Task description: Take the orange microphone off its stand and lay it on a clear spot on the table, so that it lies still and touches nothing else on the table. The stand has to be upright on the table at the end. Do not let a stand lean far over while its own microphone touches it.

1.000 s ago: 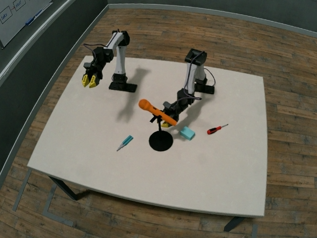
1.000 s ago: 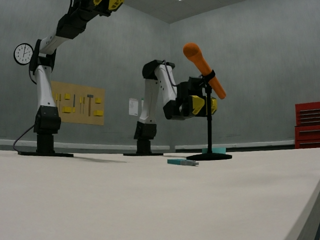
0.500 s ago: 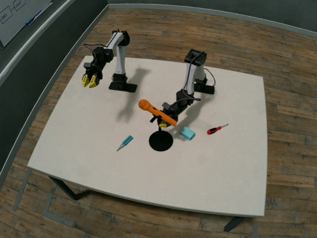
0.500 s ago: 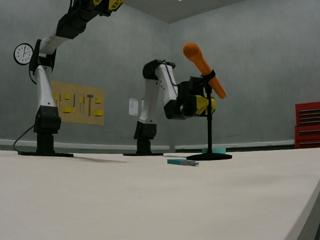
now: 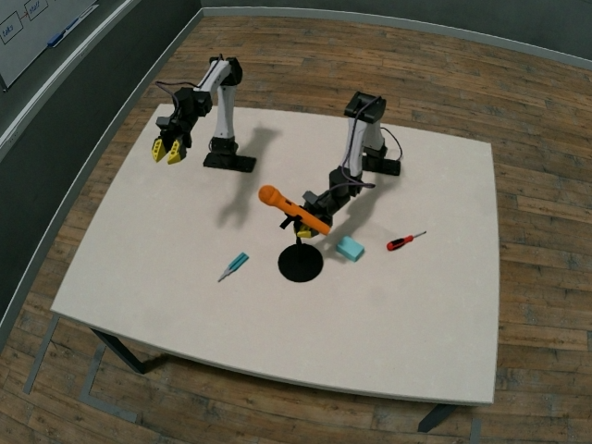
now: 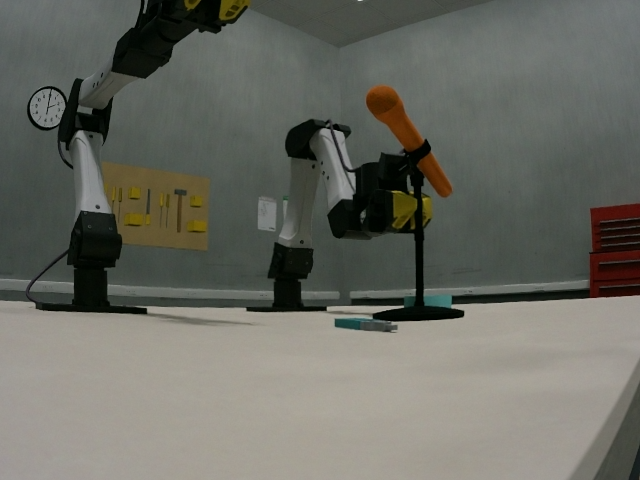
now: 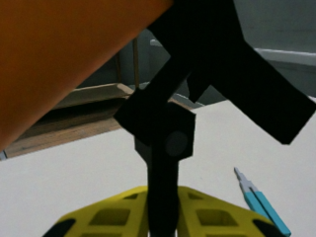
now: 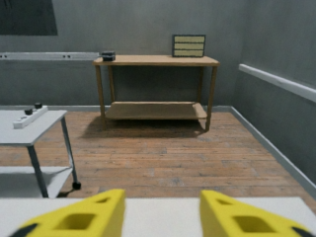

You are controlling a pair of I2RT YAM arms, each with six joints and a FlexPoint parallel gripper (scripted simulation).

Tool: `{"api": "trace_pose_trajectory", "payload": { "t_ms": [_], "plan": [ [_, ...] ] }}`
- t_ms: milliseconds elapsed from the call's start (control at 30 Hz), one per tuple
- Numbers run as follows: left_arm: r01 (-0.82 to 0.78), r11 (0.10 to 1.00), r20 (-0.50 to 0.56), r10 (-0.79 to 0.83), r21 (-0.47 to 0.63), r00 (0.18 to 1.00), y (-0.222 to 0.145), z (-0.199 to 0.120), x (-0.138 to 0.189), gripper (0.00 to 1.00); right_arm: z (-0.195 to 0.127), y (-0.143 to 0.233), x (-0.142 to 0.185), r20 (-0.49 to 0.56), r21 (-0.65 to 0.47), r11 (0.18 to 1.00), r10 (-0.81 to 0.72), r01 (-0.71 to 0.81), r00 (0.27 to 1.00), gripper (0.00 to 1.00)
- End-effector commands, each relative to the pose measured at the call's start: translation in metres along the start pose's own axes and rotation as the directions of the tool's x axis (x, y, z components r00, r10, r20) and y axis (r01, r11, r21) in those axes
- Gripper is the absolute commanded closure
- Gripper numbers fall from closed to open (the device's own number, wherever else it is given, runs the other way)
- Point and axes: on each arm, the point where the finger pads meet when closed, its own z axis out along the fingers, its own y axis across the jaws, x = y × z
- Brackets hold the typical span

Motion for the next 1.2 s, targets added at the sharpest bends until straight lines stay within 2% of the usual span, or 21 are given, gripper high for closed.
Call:
{"api": "trace_pose_trajectory", "payload": {
  "t_ms": [0, 267, 300, 533, 600, 833, 1100, 1167],
  "plan": [
    [-0.015, 1.000, 0.015, 0.015, -0.004, 1.000, 0.000, 0.010, -0.008, 1.00, -0.001, -0.002, -0.010, 0.024, 0.005, 1.000, -0.006, 0.006, 1.000, 0.21],
    [-0.015, 1.000, 0.014, 0.015, -0.004, 1.000, 0.000, 0.010, -0.008, 1.00, -0.001, -0.002, -0.010, 0.024, 0.005, 1.000, -0.006, 0.006, 1.000, 0.21],
    [-0.015, 1.000, 0.014, 0.015, -0.004, 1.000, 0.000, 0.010, -0.008, 1.00, 0.007, 0.006, 0.004, -0.003, 0.000, 1.000, 0.024, -0.024, 1.000, 0.21],
    [-0.015, 1.000, 0.014, 0.015, -0.004, 1.000, 0.000, 0.010, -0.008, 1.00, 0.015, 0.032, -0.020, 0.108, 0.062, 0.961, 0.262, -0.270, 0.959, 0.21],
    [-0.015, 1.000, 0.014, 0.015, -0.004, 1.000, 0.000, 0.010, -0.008, 1.00, 0.015, 0.032, -0.020, 0.108, 0.062, 0.961, 0.262, -0.270, 0.959, 0.21],
    [-0.016, 1.000, 0.014, 0.016, -0.004, 1.000, 0.000, 0.010, -0.008, 1.00, 0.020, 0.084, -0.015, 0.129, 0.037, 0.888, 0.450, -0.458, 0.884, 0.21],
    [-0.016, 1.000, 0.014, 0.016, -0.004, 1.000, 0.000, 0.010, -0.008, 1.00, 0.010, 0.143, -0.007, 0.141, 0.008, 0.766, 0.636, -0.643, 0.759, 0.21],
    [-0.016, 1.000, 0.014, 0.016, -0.004, 1.000, 0.000, 0.010, -0.008, 1.00, 0.010, 0.143, -0.007, 0.141, 0.008, 0.766, 0.636, -0.643, 0.759, 0.21]
  ]
}}
